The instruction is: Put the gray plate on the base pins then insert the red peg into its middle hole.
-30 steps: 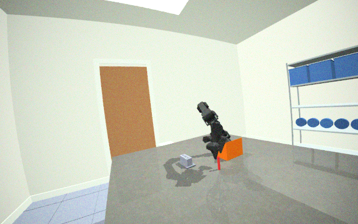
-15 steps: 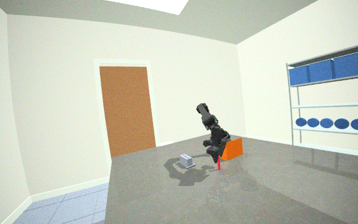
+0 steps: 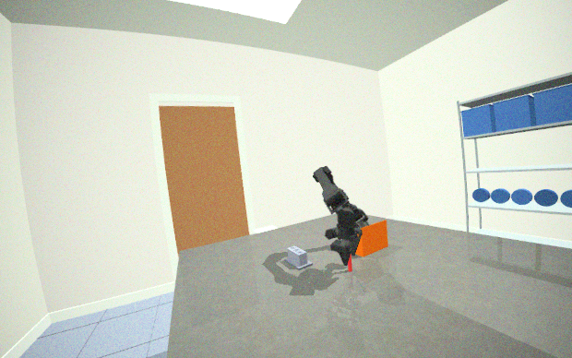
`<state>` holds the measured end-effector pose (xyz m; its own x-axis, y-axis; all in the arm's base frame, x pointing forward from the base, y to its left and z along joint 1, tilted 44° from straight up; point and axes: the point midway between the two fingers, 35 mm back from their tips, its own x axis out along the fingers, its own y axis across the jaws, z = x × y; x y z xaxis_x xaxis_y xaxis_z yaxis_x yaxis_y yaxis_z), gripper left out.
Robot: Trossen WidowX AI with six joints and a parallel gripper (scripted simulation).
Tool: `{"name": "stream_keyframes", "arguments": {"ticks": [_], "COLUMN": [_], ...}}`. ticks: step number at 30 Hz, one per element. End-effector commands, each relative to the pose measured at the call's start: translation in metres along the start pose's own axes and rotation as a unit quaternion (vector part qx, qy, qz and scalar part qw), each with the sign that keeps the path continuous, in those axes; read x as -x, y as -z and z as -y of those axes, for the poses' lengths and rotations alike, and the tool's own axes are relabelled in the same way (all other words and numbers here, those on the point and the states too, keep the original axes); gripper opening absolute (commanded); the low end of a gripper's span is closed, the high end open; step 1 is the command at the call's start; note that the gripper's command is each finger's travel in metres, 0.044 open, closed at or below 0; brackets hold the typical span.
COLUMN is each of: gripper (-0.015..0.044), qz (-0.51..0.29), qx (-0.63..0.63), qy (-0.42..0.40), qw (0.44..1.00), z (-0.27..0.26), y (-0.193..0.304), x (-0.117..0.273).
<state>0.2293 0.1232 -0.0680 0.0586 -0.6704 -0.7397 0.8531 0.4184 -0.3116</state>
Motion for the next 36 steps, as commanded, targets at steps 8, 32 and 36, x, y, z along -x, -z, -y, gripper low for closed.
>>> {"name": "stream_keyframes", "arguments": {"ticks": [8, 32, 36], "gripper": [0.0125, 0.0000, 0.0000], "qz": [0.002, 0.001, 0.001], "qx": [0.002, 0.003, 0.003], "qy": [0.000, 0.000, -0.001], "qw": [1.000, 1.000, 1.000], "z": [0.000, -0.005, -0.007], "y": [0.000, 0.001, 0.001], "x": [-0.002, 0.031, 0.043]}}
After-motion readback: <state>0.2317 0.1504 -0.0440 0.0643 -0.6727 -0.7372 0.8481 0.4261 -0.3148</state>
